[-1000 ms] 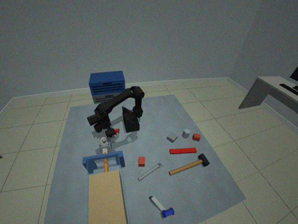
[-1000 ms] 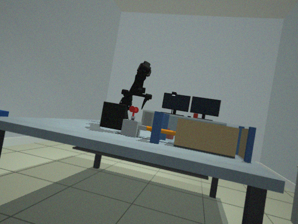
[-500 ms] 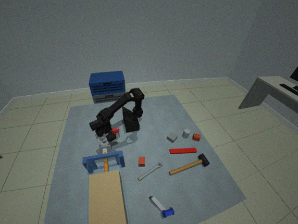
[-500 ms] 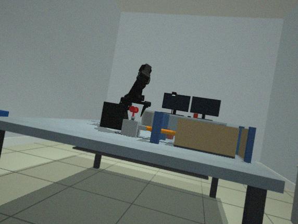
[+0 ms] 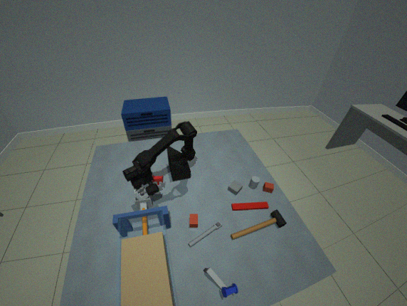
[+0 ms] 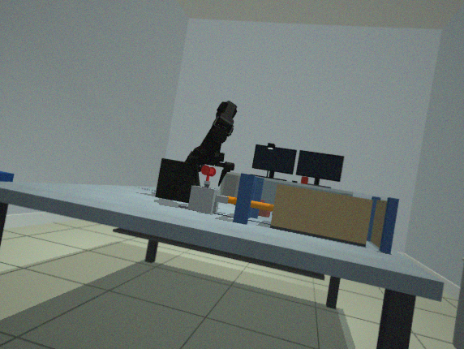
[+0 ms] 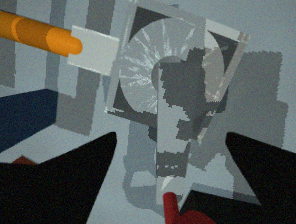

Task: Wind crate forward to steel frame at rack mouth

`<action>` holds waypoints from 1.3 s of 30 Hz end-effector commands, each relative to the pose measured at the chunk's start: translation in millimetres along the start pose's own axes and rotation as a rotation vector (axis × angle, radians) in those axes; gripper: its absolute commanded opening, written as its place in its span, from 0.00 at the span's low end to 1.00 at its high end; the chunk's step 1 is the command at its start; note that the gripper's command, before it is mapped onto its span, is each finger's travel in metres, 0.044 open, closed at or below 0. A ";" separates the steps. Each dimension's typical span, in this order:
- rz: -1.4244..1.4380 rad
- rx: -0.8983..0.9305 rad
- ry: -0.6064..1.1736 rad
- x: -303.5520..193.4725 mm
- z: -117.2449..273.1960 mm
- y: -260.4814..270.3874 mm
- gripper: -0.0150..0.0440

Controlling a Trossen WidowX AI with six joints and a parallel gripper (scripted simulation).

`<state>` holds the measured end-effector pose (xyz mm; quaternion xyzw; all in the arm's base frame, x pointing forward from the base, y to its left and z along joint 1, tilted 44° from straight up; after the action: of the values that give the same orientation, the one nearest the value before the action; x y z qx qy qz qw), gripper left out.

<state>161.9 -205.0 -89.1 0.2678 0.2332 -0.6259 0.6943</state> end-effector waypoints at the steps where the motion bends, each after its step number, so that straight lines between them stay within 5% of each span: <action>1: -0.011 -0.001 0.015 -2.0 -7.8 -1.0 1.00; 11: -0.013 -0.001 0.015 -2.1 -8.0 -0.9 1.00; 24: -0.003 0.003 -0.006 1.0 -2.7 0.4 0.42; 39: -0.003 0.003 -0.006 1.0 -2.7 0.4 0.25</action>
<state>161.9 -204.7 -92.1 0.2642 0.2306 -0.6283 0.6945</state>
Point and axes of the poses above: the point midway between the two fingers, 35 mm back from their tips, its own z axis back along the fingers, its own y axis across the jaws, x = y × z, the point moved 6 cm from there along z, back along the fingers, and after that the axes turned 11 degrees about -z, right-handed, at the moved point
